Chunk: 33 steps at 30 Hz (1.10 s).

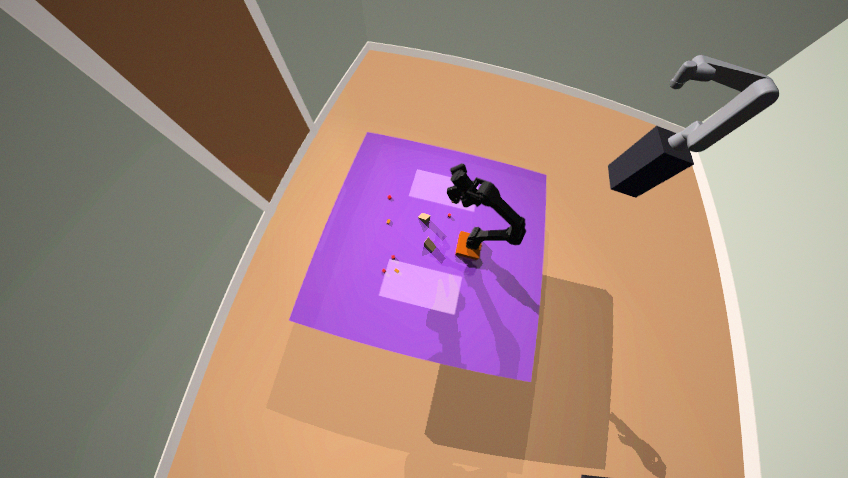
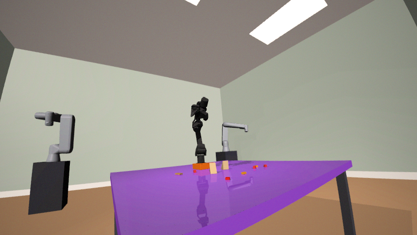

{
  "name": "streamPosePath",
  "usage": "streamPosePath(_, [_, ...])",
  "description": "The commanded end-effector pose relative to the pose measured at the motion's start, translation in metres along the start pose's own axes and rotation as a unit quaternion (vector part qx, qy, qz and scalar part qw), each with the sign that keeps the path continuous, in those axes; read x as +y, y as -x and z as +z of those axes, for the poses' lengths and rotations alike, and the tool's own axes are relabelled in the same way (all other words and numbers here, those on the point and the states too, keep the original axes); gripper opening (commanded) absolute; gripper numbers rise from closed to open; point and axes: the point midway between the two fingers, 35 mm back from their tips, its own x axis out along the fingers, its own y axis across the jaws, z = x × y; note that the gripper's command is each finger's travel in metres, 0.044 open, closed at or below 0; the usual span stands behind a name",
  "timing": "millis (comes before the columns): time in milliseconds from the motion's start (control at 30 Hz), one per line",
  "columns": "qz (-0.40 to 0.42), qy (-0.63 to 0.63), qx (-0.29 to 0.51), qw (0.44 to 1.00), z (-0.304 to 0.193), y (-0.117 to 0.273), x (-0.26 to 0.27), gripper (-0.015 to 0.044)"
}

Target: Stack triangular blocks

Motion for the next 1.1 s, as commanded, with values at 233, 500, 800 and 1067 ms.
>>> streamPosePath(233, [0.13,0.464,-0.171,0.859,0.107,-0.089,0.044,0.044])
streamPosePath(500, [0.141,0.657,-0.312,0.671,0.157,-0.13,0.092,0.044])
streamPosePath(800, [0.119,0.731,-0.4,0.54,0.181,-0.148,0.126,0.044])
streamPosePath(1067, [0.119,0.731,-0.4,0.54,0.182,-0.149,0.126,0.044])
